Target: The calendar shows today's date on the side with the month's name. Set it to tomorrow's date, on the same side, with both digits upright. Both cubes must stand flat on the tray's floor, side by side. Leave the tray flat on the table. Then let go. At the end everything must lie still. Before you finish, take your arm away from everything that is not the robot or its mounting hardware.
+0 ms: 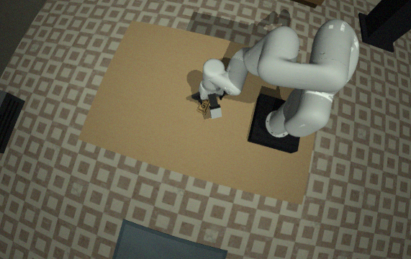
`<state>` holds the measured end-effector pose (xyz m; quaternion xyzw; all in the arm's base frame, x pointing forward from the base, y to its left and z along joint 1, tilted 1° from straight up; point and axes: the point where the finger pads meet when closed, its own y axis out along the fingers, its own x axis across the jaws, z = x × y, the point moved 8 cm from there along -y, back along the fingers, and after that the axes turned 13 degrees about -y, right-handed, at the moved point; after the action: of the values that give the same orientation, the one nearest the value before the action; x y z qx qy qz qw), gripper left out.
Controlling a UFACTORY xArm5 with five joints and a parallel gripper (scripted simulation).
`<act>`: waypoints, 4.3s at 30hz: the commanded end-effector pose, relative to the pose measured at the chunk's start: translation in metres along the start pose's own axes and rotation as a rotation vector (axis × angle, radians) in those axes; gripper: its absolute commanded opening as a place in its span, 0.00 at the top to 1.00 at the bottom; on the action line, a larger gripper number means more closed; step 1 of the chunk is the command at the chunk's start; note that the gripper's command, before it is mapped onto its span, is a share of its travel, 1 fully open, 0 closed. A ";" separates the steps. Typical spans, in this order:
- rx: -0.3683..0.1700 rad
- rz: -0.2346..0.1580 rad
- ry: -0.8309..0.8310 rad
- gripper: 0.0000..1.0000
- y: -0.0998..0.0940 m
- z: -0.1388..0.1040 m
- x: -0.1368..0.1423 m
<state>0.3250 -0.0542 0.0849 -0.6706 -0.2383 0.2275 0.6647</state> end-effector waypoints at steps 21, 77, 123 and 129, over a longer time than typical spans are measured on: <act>0.001 -0.002 0.001 0.00 0.000 0.000 0.060; 0.003 -0.002 0.001 0.00 0.001 0.000 0.119; 0.003 -0.002 0.001 0.00 0.001 0.000 0.119; 0.003 -0.002 0.001 0.00 0.001 0.000 0.119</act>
<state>0.4169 0.0193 0.0846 -0.6690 -0.2371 0.2282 0.6664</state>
